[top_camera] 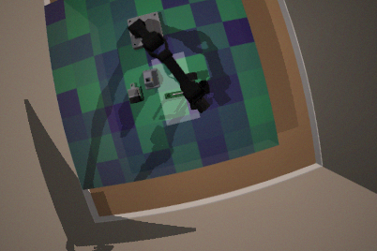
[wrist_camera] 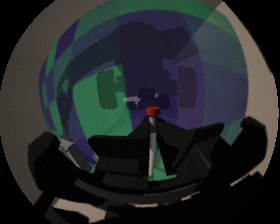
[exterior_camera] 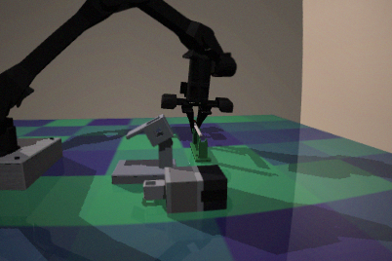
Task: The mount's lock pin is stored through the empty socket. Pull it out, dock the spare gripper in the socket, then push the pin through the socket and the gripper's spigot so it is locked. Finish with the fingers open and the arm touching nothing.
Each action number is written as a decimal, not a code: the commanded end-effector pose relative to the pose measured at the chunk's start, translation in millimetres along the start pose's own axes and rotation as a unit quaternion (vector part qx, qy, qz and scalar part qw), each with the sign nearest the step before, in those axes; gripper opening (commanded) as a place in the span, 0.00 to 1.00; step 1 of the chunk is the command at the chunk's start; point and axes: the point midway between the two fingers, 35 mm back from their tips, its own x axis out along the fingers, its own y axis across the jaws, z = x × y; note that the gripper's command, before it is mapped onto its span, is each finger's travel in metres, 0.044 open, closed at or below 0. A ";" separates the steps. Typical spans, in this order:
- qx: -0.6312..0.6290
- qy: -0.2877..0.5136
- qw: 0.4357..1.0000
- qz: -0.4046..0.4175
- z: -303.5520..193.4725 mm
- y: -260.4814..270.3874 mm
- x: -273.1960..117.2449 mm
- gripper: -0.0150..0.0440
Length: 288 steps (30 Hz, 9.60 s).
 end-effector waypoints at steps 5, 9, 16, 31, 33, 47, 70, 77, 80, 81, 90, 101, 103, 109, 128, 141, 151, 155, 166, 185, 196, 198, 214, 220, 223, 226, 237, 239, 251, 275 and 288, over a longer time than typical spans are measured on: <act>0.002 0.000 1.000 0.000 0.1 -0.1 0.5 0.25; 0.002 0.000 1.000 0.000 0.1 -0.1 0.5 0.25; 0.000 0.000 1.000 0.000 0.0 0.0 0.0 0.43; 0.001 0.003 1.000 0.006 1.1 3.9 -16.5 0.59; 0.002 0.005 1.000 0.008 1.2 4.9 -19.9 0.59; 0.006 0.012 1.000 0.022 3.1 12.3 -49.7 0.59; -0.004 0.019 0.999 -0.036 -46.7 9.2 -131.9 0.56; -0.004 0.019 0.999 -0.036 -46.7 9.2 -131.9 0.56; -0.004 0.019 0.999 -0.036 -47.8 6.5 -119.8 0.56; -0.004 0.019 0.999 -0.036 -48.6 4.9 -111.5 0.56; -0.004 0.019 0.999 -0.036 -55.9 1.8 -62.2 0.56; -0.004 0.019 0.999 -0.036 -58.1 0.1 -46.2 0.56; -0.004 0.019 0.999 -0.036 -58.6 -0.1 -42.9 0.56; -0.004 0.019 0.999 -0.036 -60.2 -0.5 -33.2 0.56; -0.004 0.019 0.999 -0.036 -65.8 0.1 -3.9 0.56; -0.004 0.019 0.999 -0.036 -65.8 0.2 -3.6 0.28; -0.004 0.018 0.999 -0.036 -65.4 0.2 -6.4 0.25; -0.005 0.018 0.999 -0.035 -64.1 1.3 -13.6 0.25; -0.002 0.024 1.000 -0.019 -64.2 8.6 -28.1 0.25; 0.000 0.028 1.000 -0.010 -78.6 9.4 -35.0 0.25; -0.001 0.029 1.000 -0.010 -110.8 3.6 -49.8 0.25; -0.001 0.030 1.000 -0.010 -116.1 3.0 -52.3 0.25; -0.001 0.029 1.000 -0.011 -121.0 1.6 -34.9 0.25; -0.001 0.028 1.000 -0.013 -122.4 0.9 -26.0 0.25; -0.001 0.028 1.000 -0.014 -123.1 0.6 -21.6 0.25; -0.001 0.027 1.000 -0.015 -123.8 0.3 -17.3 0.25; -0.002 0.027 1.000 -0.016 -124.8 0.6 -12.0 0.25; -0.002 0.027 1.000 -0.016 -124.8 0.6 -12.0 0.25; -0.002 0.027 1.000 -0.016 -124.8 0.6 -12.0 0.25; -0.002 0.027 1.000 -0.016 -124.8 0.6 -12.0 0.25; -0.001 0.026 0.999 -0.019 -123.7 -0.2 -16.3 0.25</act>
